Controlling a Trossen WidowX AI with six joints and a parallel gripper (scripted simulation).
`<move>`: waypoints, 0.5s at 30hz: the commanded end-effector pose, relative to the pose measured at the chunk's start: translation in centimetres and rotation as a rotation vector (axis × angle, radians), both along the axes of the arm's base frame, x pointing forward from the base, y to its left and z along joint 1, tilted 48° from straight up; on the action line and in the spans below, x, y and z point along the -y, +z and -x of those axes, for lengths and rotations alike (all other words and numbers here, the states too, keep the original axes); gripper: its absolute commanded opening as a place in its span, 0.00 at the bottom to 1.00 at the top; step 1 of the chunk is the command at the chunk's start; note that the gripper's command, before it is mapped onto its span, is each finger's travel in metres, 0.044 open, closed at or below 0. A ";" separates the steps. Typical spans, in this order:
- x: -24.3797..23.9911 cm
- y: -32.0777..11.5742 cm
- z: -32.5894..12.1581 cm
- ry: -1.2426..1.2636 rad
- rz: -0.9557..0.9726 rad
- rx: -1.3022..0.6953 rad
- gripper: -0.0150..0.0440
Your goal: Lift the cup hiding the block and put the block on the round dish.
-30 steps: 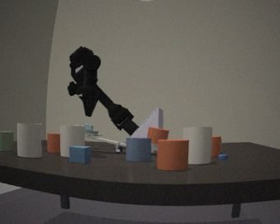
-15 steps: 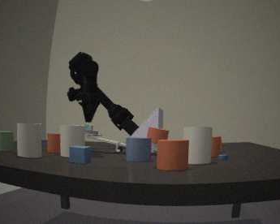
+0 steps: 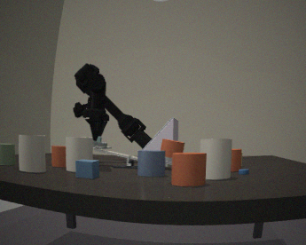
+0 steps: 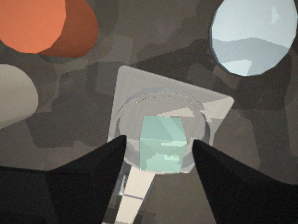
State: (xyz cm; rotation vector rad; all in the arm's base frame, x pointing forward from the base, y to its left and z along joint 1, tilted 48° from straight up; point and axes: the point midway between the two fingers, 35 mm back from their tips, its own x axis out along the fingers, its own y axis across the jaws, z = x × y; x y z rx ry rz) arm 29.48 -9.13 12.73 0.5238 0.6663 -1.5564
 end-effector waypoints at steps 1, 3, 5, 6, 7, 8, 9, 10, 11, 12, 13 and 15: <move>0.4 -0.3 0.2 0.002 0.004 -0.005 0.69; 0.4 -0.3 0.2 0.002 0.004 -0.005 0.61; 0.4 -0.3 0.2 0.002 0.004 -0.005 0.52; 0.4 -0.3 0.2 0.002 0.004 -0.005 0.47; 0.4 -0.3 0.2 0.002 0.004 -0.005 0.46; 0.4 -0.3 0.2 0.002 0.004 -0.005 0.45; 0.4 -0.3 0.2 0.002 0.004 -0.005 0.44; 0.4 -0.3 0.2 0.002 0.004 -0.005 0.43; 0.4 -0.3 0.2 0.002 0.004 -0.005 0.42; 0.4 -0.3 0.2 0.002 0.004 -0.005 0.40; 0.4 -0.3 0.2 0.002 0.004 -0.005 0.36; 0.1 0.0 0.1 0.009 0.002 -0.004 0.27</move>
